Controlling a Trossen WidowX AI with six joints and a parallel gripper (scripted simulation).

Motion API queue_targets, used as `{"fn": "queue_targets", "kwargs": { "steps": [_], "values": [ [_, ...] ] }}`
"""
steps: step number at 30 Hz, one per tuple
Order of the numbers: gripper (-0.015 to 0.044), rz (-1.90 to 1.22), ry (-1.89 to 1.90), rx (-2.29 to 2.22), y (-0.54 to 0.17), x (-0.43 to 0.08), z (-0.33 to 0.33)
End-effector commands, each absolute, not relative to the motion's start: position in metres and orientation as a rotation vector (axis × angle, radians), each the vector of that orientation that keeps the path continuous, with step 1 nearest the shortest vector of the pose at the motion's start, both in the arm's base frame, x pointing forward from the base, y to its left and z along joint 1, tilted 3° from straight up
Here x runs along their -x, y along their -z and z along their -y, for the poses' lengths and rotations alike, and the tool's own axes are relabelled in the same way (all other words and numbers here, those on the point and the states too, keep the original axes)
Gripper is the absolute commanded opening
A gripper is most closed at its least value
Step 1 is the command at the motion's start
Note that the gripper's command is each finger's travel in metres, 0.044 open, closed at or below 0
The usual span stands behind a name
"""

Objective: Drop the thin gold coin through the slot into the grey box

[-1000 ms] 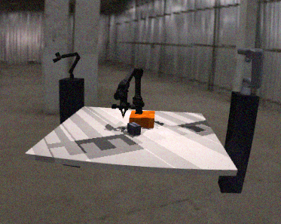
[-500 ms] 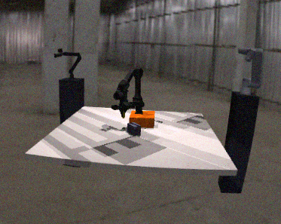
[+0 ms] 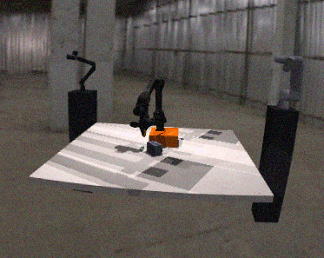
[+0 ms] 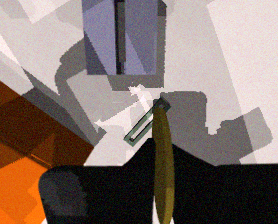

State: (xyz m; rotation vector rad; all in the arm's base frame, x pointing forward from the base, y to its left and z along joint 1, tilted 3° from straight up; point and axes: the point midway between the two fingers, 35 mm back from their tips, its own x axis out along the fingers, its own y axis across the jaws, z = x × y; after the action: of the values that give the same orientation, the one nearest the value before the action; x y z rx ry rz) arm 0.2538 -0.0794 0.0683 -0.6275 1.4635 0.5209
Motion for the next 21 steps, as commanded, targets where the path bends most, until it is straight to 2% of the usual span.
{"fn": "queue_targets", "kwargs": {
  "steps": [1,21],
  "values": [
    [0.0,-1.464,-0.516,0.628,-0.07,-0.26,0.074],
    [0.0,-1.457,-0.532,0.643,-0.069,-0.288,0.036]
  ]
}}
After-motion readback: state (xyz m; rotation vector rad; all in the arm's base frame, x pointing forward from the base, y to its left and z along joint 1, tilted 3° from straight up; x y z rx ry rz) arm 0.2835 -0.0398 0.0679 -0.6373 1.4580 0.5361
